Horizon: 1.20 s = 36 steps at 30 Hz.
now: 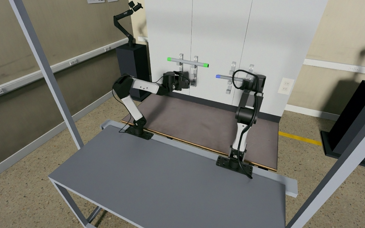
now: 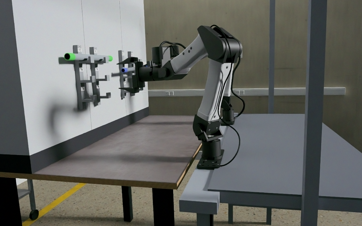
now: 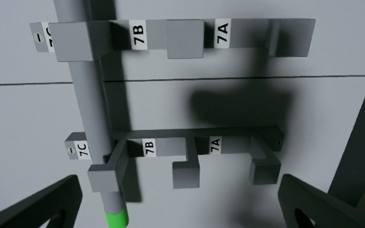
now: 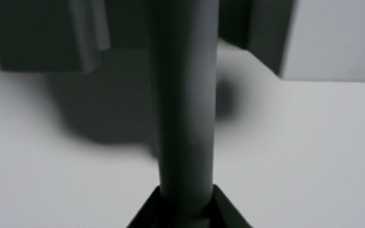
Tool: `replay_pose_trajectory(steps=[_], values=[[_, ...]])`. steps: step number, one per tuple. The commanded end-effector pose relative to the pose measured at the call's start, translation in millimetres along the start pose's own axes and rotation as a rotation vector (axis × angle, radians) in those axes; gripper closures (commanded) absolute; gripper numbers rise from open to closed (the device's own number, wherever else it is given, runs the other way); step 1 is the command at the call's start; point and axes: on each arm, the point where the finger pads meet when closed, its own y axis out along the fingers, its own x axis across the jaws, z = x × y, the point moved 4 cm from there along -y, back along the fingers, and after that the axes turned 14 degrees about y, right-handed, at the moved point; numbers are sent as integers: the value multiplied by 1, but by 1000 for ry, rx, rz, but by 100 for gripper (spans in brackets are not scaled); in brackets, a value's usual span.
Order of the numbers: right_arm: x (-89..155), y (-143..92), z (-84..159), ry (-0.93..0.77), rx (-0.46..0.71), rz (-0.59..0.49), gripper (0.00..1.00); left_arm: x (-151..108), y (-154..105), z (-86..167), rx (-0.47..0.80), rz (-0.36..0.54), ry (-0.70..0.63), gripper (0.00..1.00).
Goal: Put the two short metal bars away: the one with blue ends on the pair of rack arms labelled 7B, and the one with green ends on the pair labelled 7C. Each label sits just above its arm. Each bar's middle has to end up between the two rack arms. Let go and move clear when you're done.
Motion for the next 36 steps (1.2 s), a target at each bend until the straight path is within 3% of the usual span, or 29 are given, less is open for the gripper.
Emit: replay_pose_trajectory(steps=[1, 36], values=[[-29, -14, -5, 20, -29, 99, 100, 7, -5, 5, 14, -37, -16, 0], [-21, -39, -3, 20, -29, 99, 100, 7, -5, 5, 14, -37, -16, 0]])
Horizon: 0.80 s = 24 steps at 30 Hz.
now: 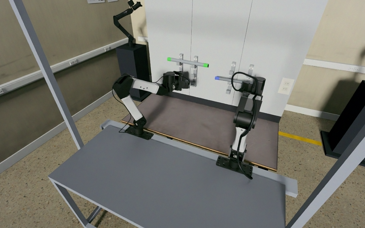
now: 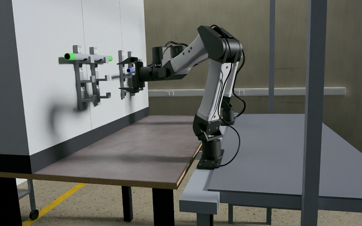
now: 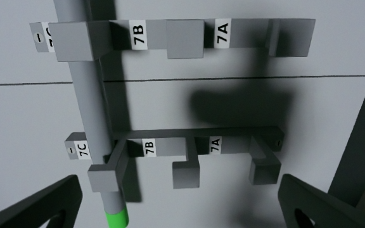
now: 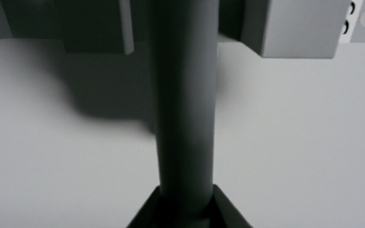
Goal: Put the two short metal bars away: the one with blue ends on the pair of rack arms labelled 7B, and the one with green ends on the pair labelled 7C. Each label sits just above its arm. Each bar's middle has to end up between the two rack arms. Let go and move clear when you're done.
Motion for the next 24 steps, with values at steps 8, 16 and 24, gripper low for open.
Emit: replay_pose_trajectory(steps=[8, 16, 24], values=[[-22, -12, -5, 20, -28, 90, 100, 7, -5, 5, 14, -37, -16, 0], [-20, -12, -5, 20, -28, 90, 100, 7, -5, 5, 14, -37, -16, 0], [-23, -12, -6, 20, -28, 90, 100, 7, -5, 5, 14, -37, -16, 0]])
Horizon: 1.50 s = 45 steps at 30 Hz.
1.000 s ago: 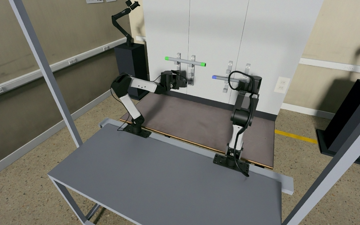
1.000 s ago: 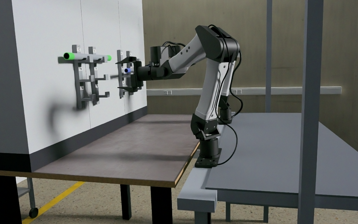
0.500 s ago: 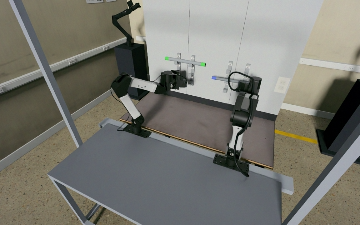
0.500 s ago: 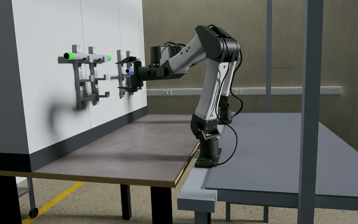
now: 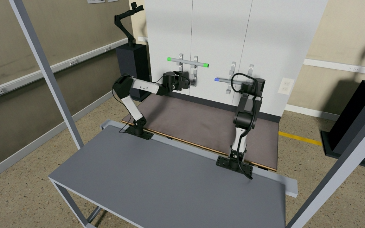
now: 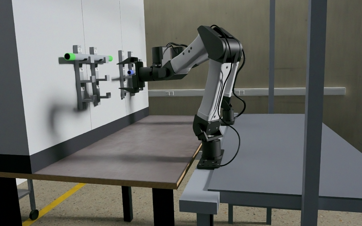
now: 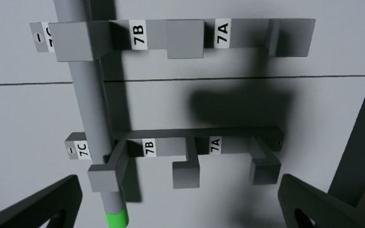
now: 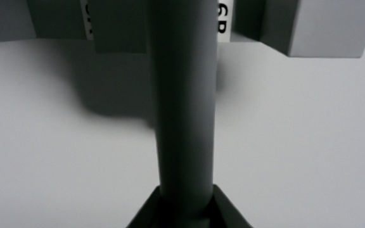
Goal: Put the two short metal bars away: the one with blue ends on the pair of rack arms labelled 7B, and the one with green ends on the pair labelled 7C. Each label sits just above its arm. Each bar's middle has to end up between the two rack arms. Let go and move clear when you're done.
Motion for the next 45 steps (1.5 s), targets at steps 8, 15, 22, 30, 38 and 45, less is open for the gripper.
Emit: replay_pose_trajectory(steps=[8, 15, 22, 30, 38, 45], values=[[-35, -10, -9, 19, -33, 109, 100, 7, -5, 5, 14, -37, -16, 0], [-36, -10, -9, 19, -33, 109, 100, 7, -5, 5, 14, -37, -16, 0], [-38, -9, -10, 19, -33, 109, 100, 7, -5, 5, 14, -37, -16, 0], [-39, -8, -11, 19, -33, 109, 100, 7, -5, 5, 14, -37, -16, 0], [-41, -8, -12, 19, -33, 109, 100, 7, -5, 5, 14, -37, -16, 0], [-41, -7, -12, 19, -33, 109, 100, 7, -5, 5, 14, -37, -16, 0]])
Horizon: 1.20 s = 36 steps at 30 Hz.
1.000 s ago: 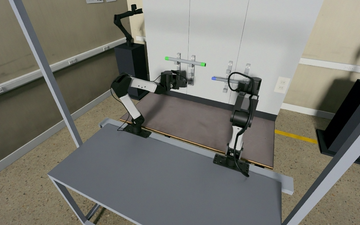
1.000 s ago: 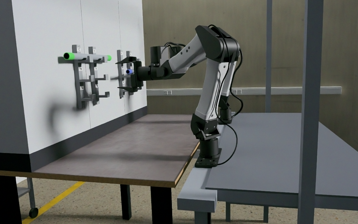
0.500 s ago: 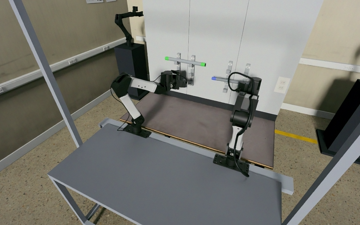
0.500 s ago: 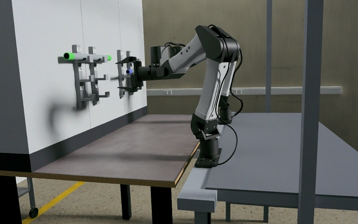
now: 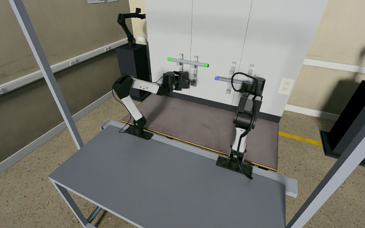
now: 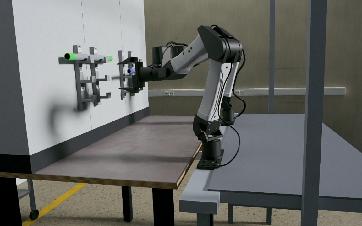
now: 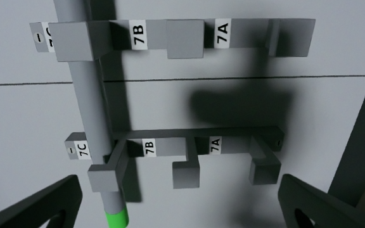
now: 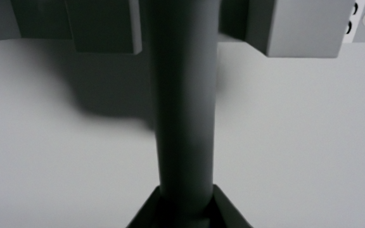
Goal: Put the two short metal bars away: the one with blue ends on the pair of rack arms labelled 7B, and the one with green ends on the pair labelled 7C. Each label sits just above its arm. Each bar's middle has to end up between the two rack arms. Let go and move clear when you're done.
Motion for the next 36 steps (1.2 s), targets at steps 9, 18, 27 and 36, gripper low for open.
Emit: replay_pose_trajectory(steps=[9, 18, 27, 36], values=[[-34, -6, -11, 20, -29, 95, 100, 7, -5, 5, 13, -37, -16, 0], [-32, -5, -11, 20, -29, 95, 100, 7, -5, 5, 13, -37, -16, 0], [-30, -4, -11, 20, -29, 95, 100, 7, -5, 5, 13, -37, -16, 0], [-27, -4, -18, 20, -29, 95, 100, 7, -5, 5, 13, -37, -16, 0]])
